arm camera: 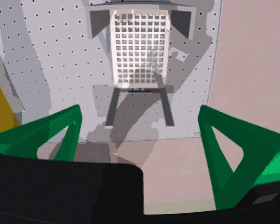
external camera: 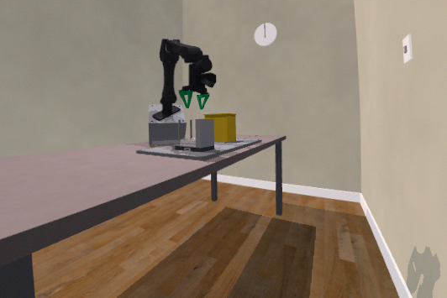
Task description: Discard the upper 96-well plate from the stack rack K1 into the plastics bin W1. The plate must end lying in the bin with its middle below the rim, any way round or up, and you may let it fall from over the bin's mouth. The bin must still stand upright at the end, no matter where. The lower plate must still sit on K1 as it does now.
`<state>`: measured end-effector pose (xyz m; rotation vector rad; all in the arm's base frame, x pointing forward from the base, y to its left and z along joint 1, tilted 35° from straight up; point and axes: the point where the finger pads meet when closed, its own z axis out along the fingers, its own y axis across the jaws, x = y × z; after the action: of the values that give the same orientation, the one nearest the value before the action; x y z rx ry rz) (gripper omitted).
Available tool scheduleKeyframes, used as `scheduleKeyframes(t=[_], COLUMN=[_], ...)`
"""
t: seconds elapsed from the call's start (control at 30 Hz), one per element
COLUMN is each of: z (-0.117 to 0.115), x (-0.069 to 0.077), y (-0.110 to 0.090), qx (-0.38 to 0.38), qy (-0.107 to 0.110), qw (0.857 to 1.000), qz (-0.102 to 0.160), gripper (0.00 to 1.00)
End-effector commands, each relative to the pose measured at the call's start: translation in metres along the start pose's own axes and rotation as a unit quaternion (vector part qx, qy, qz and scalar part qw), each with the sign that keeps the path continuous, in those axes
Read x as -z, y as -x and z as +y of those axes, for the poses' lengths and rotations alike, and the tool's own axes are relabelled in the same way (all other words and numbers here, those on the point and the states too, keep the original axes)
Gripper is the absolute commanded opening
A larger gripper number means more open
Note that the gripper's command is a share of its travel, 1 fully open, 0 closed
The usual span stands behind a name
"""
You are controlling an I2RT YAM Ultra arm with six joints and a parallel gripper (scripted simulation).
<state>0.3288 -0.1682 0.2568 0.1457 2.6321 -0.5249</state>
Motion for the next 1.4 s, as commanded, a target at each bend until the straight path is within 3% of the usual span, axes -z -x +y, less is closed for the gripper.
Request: scheduleKeyframes(t=[0.0, 1.37], z=[-0.001, -0.001], x=[0.001, -0.061], y=[0.007, 0.009], qx=[-0.001, -0.001], qy=[-0.001, -0.002], qw=[1.000, 1.000], qz=[-0.016, -0.016], gripper=[1.00, 1.00])
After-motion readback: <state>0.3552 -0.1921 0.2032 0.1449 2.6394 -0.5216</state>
